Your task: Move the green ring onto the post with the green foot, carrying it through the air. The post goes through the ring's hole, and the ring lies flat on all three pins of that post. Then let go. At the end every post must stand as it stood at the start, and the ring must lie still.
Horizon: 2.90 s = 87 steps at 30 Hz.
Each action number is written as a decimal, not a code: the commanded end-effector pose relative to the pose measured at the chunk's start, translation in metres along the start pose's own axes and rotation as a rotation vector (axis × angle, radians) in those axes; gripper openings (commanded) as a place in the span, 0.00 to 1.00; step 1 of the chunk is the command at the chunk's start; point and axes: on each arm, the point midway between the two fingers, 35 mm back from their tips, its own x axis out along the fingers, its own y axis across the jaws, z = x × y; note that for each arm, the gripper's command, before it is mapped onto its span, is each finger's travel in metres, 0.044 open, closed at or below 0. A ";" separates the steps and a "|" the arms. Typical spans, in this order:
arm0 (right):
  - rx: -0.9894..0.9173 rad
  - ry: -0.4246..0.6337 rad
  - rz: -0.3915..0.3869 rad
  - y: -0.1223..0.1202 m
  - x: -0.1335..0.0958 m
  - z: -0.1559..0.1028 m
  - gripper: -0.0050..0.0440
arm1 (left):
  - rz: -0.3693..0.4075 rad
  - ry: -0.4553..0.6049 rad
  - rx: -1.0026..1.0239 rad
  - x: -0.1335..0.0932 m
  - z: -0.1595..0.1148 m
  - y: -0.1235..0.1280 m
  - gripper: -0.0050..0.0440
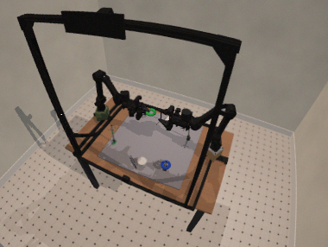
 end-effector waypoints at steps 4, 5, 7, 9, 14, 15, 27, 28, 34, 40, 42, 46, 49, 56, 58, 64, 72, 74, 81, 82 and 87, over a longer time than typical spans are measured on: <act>0.005 -0.001 0.007 0.003 0.010 0.000 0.92 | 0.005 0.003 0.004 -0.001 0.000 0.001 0.10; 0.005 -0.001 0.007 0.003 0.012 0.000 0.92 | 0.005 0.003 0.004 -0.001 0.000 0.001 0.10; 0.005 -0.001 0.007 0.003 0.015 0.000 0.92 | 0.005 0.003 0.004 -0.001 0.000 0.001 0.10; 0.005 -0.001 0.007 0.003 0.018 0.000 0.92 | 0.005 0.003 0.004 -0.001 0.000 0.001 0.10; 0.005 -0.001 0.007 0.003 0.026 0.000 0.92 | 0.005 0.003 0.004 -0.001 0.000 0.001 0.10; 0.005 -0.001 0.007 0.003 0.028 0.000 0.92 | 0.005 0.003 0.004 -0.001 0.000 0.001 0.10; 0.005 -0.001 0.007 0.002 0.044 0.001 0.92 | 0.005 0.003 0.004 -0.001 0.000 0.001 0.10; 0.005 -0.001 0.007 0.001 0.045 0.001 0.92 | 0.005 0.003 0.004 -0.001 0.000 0.001 0.10; 0.005 -0.001 0.007 0.001 0.045 0.001 0.67 | 0.005 0.003 0.004 -0.001 0.000 0.001 0.10; 0.005 -0.001 0.007 0.001 0.045 0.001 0.48 | 0.005 0.003 0.004 -0.001 0.000 0.001 0.10; 0.005 -0.001 0.007 0.001 0.045 0.001 0.38 | 0.005 0.003 0.004 -0.001 0.000 0.001 0.10; 0.005 -0.001 0.007 0.001 0.045 0.001 0.27 | 0.005 0.003 0.004 -0.001 0.000 0.001 0.10; 0.005 -0.001 0.007 0.001 0.045 0.001 0.23 | 0.005 0.003 0.004 -0.001 0.000 0.001 0.10; 0.005 -0.001 0.007 0.001 0.045 0.001 0.16 | 0.005 0.003 0.004 -0.001 0.000 0.001 0.10; 0.005 -0.001 0.007 0.001 0.045 0.001 0.13 | 0.005 0.003 0.004 -0.001 0.000 0.001 0.10; 0.005 -0.001 0.007 0.001 0.045 0.001 0.10 | 0.005 0.003 0.004 -0.001 0.000 0.001 0.10; 0.005 -0.001 0.007 0.001 0.045 0.001 0.10 | 0.005 0.003 0.004 -0.001 0.000 0.001 0.10; 0.005 -0.001 0.007 0.001 0.045 0.001 0.10 | 0.005 0.003 0.004 -0.001 0.000 0.001 0.10; 0.005 -0.001 0.007 0.001 0.045 0.001 0.10 | 0.005 0.003 0.004 -0.001 0.000 0.001 0.10; 0.005 -0.001 0.007 0.001 0.045 0.001 0.10 | 0.005 0.003 0.004 -0.001 0.000 0.001 0.15; 0.005 -0.001 0.007 0.001 0.045 0.001 0.10 | 0.005 0.003 0.004 -0.001 0.000 0.001 0.35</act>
